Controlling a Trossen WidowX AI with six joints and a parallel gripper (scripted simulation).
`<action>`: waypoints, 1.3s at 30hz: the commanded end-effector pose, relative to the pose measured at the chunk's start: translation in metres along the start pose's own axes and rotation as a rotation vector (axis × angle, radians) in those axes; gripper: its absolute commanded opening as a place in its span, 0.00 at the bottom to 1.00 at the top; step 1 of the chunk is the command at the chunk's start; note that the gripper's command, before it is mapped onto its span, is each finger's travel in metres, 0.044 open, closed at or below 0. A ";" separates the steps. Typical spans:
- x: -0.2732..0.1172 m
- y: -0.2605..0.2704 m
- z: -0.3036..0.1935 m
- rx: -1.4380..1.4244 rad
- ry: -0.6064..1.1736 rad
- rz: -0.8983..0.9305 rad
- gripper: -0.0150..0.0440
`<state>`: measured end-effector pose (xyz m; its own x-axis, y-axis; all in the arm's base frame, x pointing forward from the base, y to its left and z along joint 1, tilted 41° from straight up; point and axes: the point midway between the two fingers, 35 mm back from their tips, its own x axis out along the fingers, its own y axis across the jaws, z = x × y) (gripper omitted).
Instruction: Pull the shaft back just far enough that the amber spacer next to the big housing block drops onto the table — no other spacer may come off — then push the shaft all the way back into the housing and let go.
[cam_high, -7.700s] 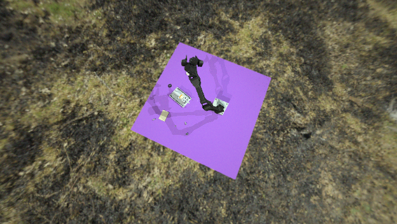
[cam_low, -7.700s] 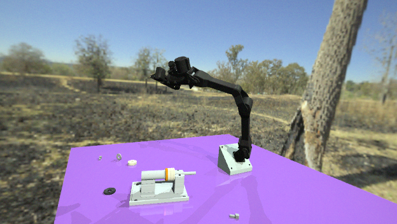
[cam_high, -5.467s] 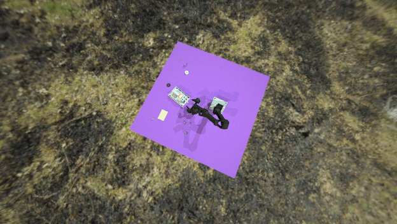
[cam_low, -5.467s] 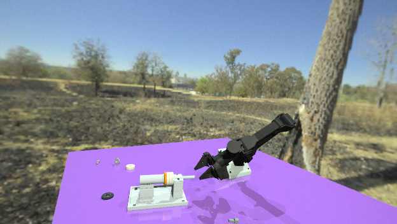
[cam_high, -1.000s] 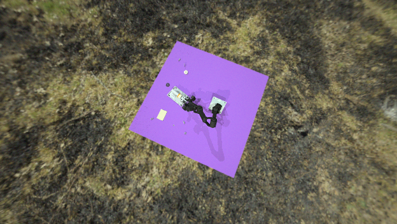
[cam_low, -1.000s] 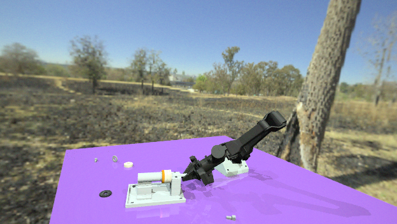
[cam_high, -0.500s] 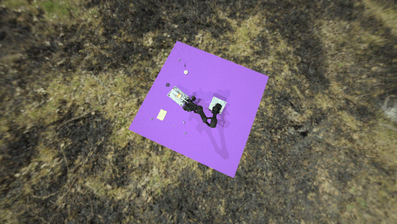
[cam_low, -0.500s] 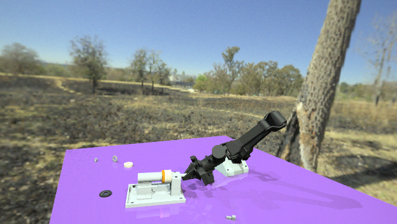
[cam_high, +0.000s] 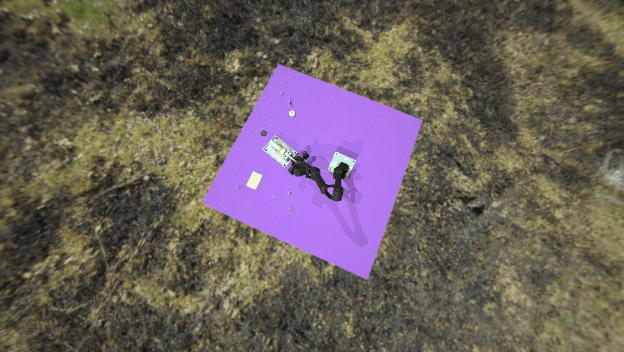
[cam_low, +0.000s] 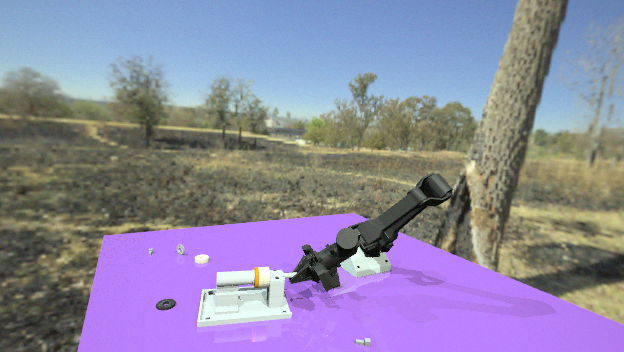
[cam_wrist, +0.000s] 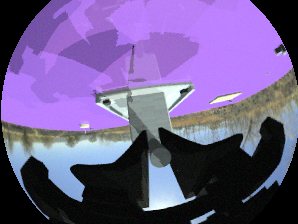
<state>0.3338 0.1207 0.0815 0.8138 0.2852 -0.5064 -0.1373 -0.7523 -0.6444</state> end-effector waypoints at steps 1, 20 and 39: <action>-0.003 0.000 0.002 0.002 -0.002 -0.002 0.25; -0.004 0.000 0.003 0.002 -0.003 -0.002 0.25; -0.006 0.000 0.004 0.002 -0.003 -0.002 0.25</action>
<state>0.3274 0.1210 0.0823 0.8137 0.2856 -0.5063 -0.1368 -0.7524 -0.6444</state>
